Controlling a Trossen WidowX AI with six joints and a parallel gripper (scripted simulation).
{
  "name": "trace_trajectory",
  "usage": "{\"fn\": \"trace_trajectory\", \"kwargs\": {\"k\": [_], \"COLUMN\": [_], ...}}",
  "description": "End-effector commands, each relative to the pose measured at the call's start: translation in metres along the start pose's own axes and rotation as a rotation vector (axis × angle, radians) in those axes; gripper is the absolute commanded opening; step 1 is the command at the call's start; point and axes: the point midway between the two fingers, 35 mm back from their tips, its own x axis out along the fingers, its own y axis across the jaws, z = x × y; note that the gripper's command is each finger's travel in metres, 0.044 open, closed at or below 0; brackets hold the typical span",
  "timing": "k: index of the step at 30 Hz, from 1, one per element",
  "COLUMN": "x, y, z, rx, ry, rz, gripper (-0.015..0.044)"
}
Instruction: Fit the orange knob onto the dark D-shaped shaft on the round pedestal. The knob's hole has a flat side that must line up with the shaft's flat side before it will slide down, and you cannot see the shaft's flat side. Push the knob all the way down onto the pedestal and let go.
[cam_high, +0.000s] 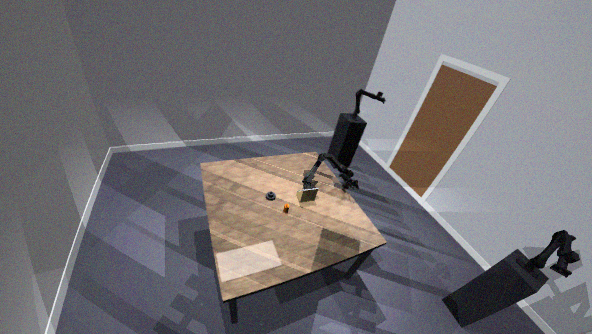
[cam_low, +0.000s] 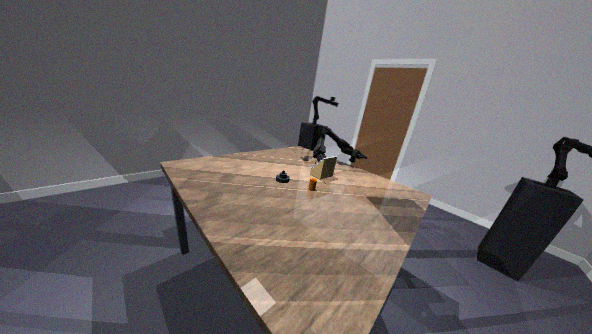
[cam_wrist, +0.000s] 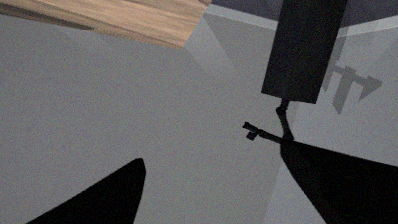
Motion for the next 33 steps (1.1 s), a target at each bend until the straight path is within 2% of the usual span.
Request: {"fn": "trace_trajectory", "kwargs": {"k": [1, 7, 13, 23, 33], "x": [0.0, -0.02, -0.059, -0.179, -0.306], "y": [0.0, -0.011, -0.028, -0.059, -0.056], "z": [0.0, 0.027, 0.026, 0.038, 0.051], "rx": [0.0, -0.012, 0.087, 0.293, 0.469], "ry": [0.0, -0.005, -0.034, -0.159, -0.385], "rz": [0.0, -0.038, -0.151, -0.455, -0.733], "gripper": [0.0426, 0.044, 0.044, 0.044, 0.044]}}
